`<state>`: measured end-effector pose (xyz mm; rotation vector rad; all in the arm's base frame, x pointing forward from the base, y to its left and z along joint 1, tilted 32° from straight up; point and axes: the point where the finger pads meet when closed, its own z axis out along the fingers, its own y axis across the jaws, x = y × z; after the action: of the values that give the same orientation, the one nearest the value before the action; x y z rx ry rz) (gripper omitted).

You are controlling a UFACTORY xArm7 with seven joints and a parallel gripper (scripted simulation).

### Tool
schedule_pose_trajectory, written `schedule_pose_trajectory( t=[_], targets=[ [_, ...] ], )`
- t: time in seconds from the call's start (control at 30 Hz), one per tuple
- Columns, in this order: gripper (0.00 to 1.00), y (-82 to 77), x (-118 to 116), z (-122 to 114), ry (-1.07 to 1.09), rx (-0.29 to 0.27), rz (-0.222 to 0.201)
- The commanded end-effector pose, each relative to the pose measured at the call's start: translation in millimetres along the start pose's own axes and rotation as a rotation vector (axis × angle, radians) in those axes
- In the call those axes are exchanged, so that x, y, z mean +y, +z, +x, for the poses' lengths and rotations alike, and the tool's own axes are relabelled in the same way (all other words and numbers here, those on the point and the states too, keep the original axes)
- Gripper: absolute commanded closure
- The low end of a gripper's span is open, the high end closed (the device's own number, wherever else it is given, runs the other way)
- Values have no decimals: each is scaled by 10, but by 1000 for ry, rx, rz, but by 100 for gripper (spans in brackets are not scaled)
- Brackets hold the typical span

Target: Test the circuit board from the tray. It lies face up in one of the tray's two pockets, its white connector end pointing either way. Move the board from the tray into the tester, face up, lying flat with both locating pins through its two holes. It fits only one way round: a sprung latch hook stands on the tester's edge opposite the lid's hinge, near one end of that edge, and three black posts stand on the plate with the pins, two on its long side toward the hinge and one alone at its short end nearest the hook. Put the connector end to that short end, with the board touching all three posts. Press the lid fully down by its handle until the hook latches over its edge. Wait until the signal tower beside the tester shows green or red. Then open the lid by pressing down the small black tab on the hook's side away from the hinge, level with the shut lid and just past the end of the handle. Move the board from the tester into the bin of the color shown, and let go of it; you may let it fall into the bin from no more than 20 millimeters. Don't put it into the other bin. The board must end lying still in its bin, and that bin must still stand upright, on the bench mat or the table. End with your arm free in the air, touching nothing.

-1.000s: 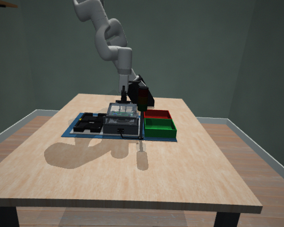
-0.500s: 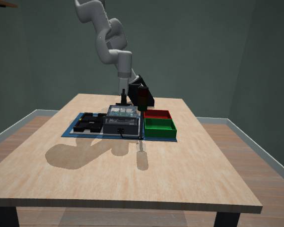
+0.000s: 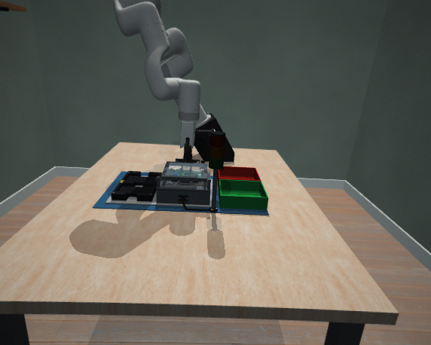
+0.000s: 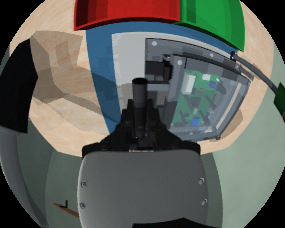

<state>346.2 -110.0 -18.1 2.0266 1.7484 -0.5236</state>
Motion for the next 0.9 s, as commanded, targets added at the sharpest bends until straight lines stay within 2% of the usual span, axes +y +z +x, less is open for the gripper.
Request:
schedule_pose_trajectory(
  t=[0.0, 0.67, 0.7, 0.87],
  targets=[
    [100, 4, 11, 5, 0, 1, -3],
    [100, 14, 10, 5, 0, 1, -3],
    [78, 14, 10, 5, 0, 1, -3],
    [78, 14, 10, 5, 0, 1, -3]
  ],
)
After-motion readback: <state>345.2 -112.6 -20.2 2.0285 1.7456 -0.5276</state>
